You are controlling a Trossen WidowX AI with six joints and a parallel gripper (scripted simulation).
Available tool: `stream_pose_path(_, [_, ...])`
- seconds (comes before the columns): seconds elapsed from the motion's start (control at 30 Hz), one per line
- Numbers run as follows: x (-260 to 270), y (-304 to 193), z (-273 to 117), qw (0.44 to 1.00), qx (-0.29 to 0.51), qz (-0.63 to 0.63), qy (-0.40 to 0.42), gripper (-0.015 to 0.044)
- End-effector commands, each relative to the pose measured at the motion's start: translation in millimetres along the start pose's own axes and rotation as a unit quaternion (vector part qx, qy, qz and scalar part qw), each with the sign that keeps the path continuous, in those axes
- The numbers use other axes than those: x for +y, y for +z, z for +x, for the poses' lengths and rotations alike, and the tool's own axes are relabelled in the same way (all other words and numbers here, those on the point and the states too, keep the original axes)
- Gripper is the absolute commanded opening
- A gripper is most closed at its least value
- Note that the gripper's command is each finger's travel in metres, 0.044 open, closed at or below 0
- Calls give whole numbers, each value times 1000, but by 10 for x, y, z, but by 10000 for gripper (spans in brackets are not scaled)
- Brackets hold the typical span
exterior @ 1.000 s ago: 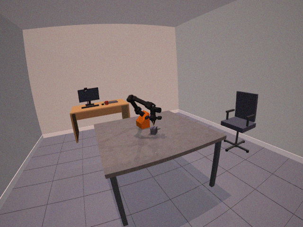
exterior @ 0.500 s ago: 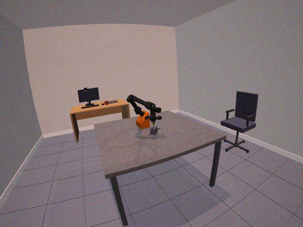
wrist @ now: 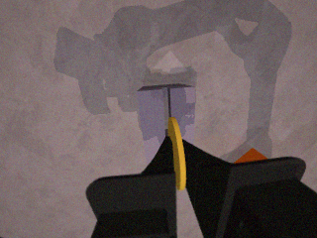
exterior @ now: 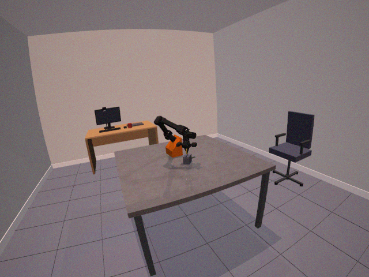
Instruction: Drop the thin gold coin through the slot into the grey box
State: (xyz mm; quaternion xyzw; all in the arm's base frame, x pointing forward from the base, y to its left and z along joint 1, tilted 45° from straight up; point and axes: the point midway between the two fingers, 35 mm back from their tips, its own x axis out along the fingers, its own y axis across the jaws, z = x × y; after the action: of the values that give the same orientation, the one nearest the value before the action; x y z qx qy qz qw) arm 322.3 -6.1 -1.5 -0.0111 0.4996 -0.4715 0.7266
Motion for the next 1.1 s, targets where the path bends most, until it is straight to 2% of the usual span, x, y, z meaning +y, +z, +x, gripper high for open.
stream_pose_path(0.0, [-5,-1,29,1000,-1,-3,-2,0])
stream_pose_path(0.4, [-3,4,102,1000,-1,-2,-2,0])
stream_pose_path(0.6, [0,1,83,1000,0,0,0,158])
stream_pose_path(0.9, [0,1,83,1000,0,0,0,161])
stream_pose_path(1.07, [-1,0,-87,1000,-1,-1,-1,292])
